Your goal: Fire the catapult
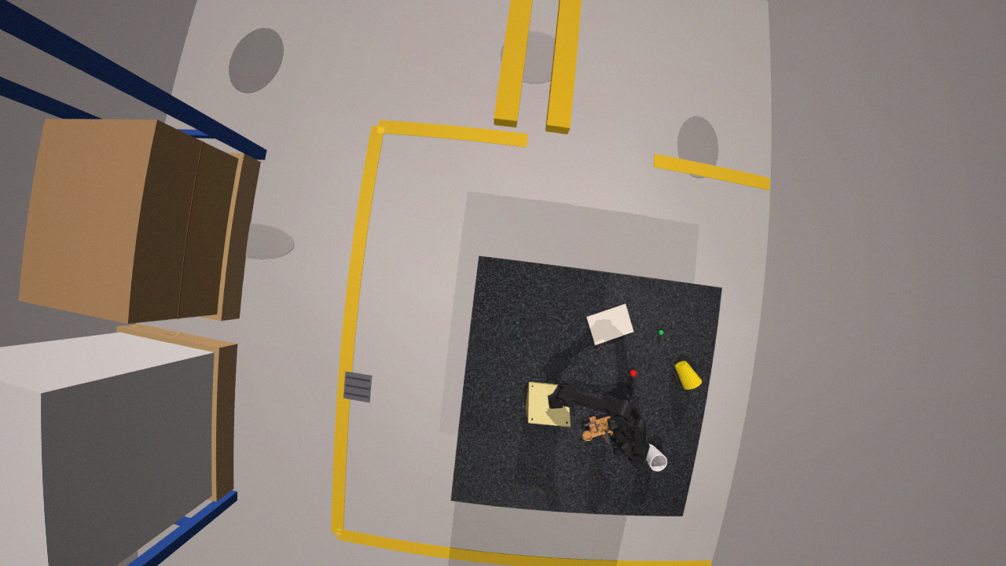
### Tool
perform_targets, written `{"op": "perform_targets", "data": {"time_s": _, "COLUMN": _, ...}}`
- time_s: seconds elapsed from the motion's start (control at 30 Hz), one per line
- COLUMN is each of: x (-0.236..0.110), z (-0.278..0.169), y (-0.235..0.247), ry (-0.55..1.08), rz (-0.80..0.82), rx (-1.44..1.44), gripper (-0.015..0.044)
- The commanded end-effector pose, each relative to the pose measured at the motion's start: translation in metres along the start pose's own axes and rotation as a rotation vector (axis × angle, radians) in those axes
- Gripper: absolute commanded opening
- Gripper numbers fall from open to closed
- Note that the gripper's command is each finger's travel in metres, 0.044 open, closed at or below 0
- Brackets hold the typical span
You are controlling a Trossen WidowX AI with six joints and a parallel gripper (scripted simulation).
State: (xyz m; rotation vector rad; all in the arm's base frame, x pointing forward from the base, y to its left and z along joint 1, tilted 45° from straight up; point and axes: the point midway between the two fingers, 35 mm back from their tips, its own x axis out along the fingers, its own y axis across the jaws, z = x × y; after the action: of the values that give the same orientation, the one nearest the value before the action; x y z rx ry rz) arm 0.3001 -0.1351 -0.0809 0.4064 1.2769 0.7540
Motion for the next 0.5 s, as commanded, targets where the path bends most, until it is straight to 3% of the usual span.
{"op": "perform_targets", "data": {"time_s": 0.0, "x": -0.0424, "z": -0.0002, "y": -0.0040, "ry": -0.012, "rz": -0.022, "rx": -0.003, "gripper": 0.0000}}
{"op": "perform_targets", "data": {"time_s": 0.2, "x": -0.0451, "z": -0.0004, "y": -0.0038, "ry": -0.013, "rz": -0.022, "rx": 0.020, "gripper": 0.0000}}
{"op": "perform_targets", "data": {"time_s": 0.47, "x": -0.0442, "z": 0.0002, "y": -0.0046, "ry": -0.017, "rz": -0.019, "rx": 0.288, "gripper": 0.0000}}
